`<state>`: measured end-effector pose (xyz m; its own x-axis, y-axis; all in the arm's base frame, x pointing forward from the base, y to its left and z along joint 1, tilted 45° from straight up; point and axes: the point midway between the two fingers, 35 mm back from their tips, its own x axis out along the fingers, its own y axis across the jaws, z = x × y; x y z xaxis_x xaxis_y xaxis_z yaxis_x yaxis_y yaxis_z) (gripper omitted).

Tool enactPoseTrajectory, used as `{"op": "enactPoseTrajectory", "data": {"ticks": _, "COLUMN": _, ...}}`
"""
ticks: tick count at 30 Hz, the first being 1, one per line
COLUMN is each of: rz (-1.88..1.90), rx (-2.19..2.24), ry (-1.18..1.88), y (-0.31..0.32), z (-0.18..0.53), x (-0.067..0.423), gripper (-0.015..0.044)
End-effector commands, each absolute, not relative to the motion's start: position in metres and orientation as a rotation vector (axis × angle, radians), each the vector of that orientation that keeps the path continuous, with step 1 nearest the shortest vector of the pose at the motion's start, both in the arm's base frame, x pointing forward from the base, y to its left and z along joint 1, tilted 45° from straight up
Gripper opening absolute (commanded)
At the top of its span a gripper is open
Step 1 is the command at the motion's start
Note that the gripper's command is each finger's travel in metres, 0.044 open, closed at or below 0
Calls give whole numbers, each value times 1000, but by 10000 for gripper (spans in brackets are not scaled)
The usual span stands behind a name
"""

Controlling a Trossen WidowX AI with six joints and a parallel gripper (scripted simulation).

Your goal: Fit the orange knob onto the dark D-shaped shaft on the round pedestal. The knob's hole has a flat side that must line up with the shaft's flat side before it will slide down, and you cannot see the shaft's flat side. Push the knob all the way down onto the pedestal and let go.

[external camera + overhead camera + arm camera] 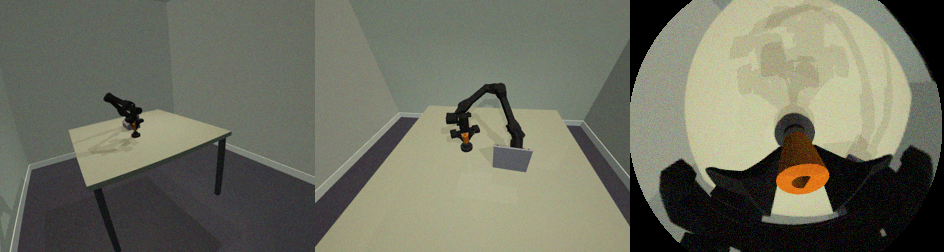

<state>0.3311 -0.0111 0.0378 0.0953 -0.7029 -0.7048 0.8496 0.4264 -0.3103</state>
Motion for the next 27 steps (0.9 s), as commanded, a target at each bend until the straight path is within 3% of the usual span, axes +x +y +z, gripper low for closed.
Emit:
{"op": "enactPoseTrajectory", "data": {"ticks": 1, "rz": -1177, "rx": 222, "ry": 895, "y": -12, "z": 36, "x": 331, "gripper": 0}}
{"op": "enactPoseTrajectory", "data": {"ticks": 27, "rz": -1203, "rx": 267, "ry": 864, "y": -10, "z": 39, "x": 331, "gripper": 0}}
